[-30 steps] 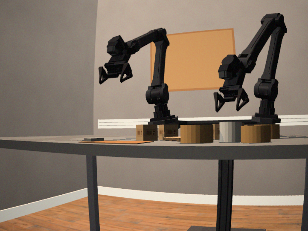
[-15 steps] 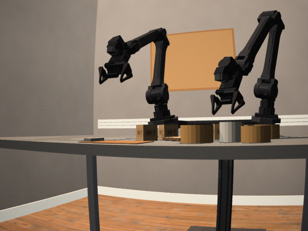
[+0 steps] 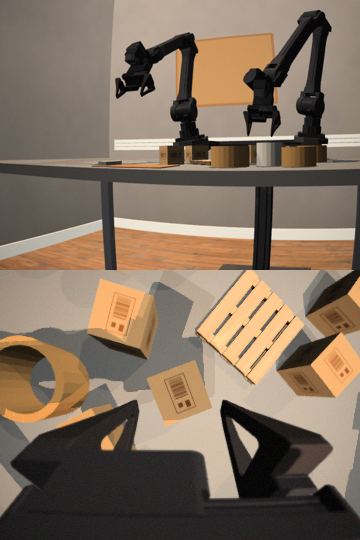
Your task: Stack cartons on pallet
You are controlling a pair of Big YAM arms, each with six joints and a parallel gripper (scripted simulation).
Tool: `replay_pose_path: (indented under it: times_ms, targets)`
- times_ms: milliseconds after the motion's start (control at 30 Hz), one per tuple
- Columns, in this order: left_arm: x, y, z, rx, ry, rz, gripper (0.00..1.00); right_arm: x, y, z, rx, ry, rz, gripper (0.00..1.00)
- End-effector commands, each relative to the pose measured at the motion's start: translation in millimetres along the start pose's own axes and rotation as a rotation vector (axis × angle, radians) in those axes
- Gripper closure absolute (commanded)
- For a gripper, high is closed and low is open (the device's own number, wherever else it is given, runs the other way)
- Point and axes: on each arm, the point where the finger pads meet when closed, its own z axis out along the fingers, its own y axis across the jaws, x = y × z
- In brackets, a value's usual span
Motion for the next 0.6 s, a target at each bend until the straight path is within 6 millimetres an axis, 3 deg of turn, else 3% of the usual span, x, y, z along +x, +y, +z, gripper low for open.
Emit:
replay_pose_path:
  times_ms: [0,300,333,567]
  targets:
    - [-12.7,-21.4,-0.6,-0.049,0.02,-0.234,0.17,-30.9,-2.9,-7.3,0.007,-0.051,0.006,0.0]
    - [7.8,-25.0,2.2,-0.184,-0.005,-0.327,0.17,-30.9,-2.9,-7.3,0.007,-0.051,0.006,0.0]
    - [20.9,-18.5,3.6,-0.21,0.003,-0.315,0.17,-30.9,-2.9,-7.3,0.007,-0.051,0.006,0.0]
    - [27.5,-17.6,4.2,-0.245,-0.01,-0.269,0.17,-30.9,-2.9,-7.3,0.007,-0.051,0.006,0.0]
